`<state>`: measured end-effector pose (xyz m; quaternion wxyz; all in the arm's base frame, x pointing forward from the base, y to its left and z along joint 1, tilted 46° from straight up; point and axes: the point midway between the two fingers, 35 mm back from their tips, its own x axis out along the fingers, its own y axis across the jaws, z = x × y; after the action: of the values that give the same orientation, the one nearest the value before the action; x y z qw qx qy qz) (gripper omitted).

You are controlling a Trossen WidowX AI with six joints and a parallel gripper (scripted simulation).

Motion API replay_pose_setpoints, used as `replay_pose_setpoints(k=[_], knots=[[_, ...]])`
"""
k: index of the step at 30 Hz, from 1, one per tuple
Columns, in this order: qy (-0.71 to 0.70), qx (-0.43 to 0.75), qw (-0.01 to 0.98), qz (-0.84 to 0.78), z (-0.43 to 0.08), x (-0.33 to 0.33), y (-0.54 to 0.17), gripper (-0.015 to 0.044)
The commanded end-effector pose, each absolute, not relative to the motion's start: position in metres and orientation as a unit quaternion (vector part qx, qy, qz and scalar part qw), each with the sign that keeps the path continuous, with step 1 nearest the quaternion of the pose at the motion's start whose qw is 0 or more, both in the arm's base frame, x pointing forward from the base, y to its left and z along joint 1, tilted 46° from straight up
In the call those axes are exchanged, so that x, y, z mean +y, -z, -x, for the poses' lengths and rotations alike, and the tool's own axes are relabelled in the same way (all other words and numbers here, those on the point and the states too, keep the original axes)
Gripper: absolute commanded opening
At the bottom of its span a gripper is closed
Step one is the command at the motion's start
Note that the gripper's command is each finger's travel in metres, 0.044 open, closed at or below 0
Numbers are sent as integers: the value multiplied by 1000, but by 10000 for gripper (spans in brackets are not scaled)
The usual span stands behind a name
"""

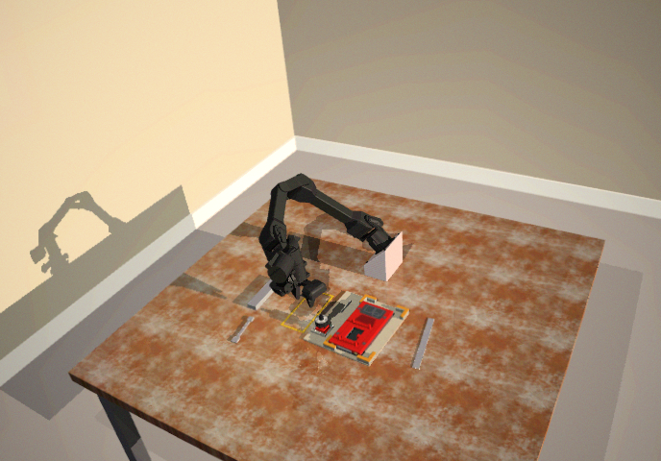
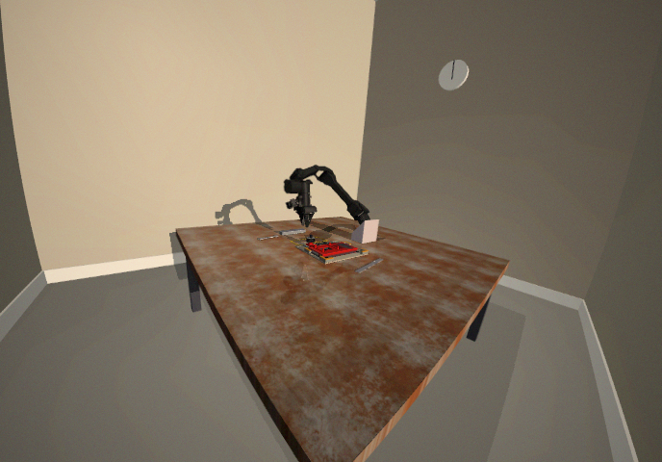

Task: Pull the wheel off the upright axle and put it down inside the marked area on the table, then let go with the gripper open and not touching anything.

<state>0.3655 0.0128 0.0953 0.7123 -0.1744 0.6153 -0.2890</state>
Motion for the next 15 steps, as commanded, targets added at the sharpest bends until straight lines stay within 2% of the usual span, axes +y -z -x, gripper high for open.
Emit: replay_pose_setpoints(k=[1, 15], knots=[[231, 628, 678, 304, -356, 56, -75, 300], [222, 628, 672, 322, -356, 66, -69, 300]])
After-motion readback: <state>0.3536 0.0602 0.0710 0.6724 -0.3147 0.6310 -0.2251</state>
